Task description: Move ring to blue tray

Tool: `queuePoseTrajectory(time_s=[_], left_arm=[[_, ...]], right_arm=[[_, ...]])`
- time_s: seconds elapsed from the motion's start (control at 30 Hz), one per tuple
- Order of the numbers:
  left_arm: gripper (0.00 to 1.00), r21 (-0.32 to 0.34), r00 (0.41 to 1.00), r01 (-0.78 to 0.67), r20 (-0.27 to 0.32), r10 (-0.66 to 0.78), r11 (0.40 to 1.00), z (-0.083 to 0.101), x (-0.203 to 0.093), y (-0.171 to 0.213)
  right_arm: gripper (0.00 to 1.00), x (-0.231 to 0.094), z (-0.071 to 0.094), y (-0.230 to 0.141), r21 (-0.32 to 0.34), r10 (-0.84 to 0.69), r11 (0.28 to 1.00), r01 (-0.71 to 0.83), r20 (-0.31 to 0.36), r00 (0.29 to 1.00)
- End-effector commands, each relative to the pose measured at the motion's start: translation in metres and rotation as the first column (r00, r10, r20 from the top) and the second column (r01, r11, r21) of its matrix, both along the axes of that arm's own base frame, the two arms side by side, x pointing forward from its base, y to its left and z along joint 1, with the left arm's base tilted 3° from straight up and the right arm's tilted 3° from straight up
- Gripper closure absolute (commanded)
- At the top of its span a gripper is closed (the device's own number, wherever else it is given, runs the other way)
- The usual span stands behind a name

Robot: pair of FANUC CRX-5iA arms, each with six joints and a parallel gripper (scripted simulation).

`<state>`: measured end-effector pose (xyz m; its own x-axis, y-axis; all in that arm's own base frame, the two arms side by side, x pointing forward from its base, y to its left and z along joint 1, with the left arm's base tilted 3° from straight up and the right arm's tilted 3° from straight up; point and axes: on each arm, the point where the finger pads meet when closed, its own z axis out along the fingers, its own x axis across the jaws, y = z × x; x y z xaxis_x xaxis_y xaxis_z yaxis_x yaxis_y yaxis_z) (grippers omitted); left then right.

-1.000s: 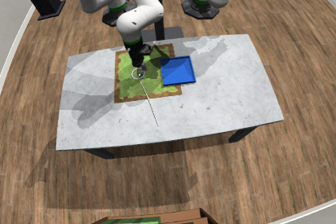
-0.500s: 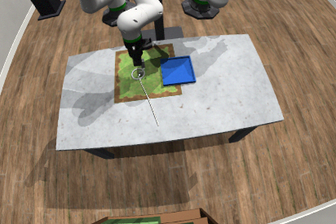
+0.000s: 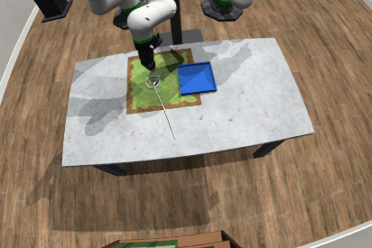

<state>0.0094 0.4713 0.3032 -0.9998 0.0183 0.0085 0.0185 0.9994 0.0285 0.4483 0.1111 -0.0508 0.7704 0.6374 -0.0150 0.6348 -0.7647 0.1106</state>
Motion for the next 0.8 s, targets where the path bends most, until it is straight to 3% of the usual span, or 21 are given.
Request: queuePoseTrajectory(time_s=[0.0,0.03,0.27,0.5,0.57,0.6,0.77], left_arm=[[0.00,0.002,1.000,0.000,0.000,0.000,1.000,0.001,0.000,0.000],[0.00,0.002,1.000,0.000,0.000,0.000,1.000,0.001,0.000,0.000],[0.00,0.002,1.000,0.000,0.000,0.000,1.000,0.001,0.000,0.000],[0.00,0.002,1.000,0.000,0.000,0.000,1.000,0.001,0.000,0.000],[0.00,0.002,1.000,0.000,0.000,0.000,1.000,0.001,0.000,0.000],[0.00,0.002,1.000,0.000,0.000,0.000,1.000,0.001,0.000,0.000],[0.00,0.002,1.000,0.000,0.000,0.000,1.000,0.001,0.000,0.000]], right_arm=[[1.00,-0.007,0.002,-0.013,0.014,0.190,0.982,-0.189,-0.020,0.982],[1.00,-0.008,0.002,-0.017,0.003,0.315,0.949,-0.315,-0.028,0.949],[1.00,-0.008,0.003,-0.039,-0.027,0.575,0.817,-0.576,-0.048,0.817],[1.00,-0.001,0.003,-0.051,-0.054,0.794,0.600,-0.798,-0.081,0.603],[1.00,-0.001,0.003,-0.051,-0.054,0.794,0.600,-0.798,-0.081,0.603],[1.00,0.000,0.003,-0.052,-0.061,0.864,0.489,-0.870,-0.098,0.493],[1.00,0.005,0.003,-0.053,-0.068,0.944,0.296,-0.953,-0.128,0.303]])
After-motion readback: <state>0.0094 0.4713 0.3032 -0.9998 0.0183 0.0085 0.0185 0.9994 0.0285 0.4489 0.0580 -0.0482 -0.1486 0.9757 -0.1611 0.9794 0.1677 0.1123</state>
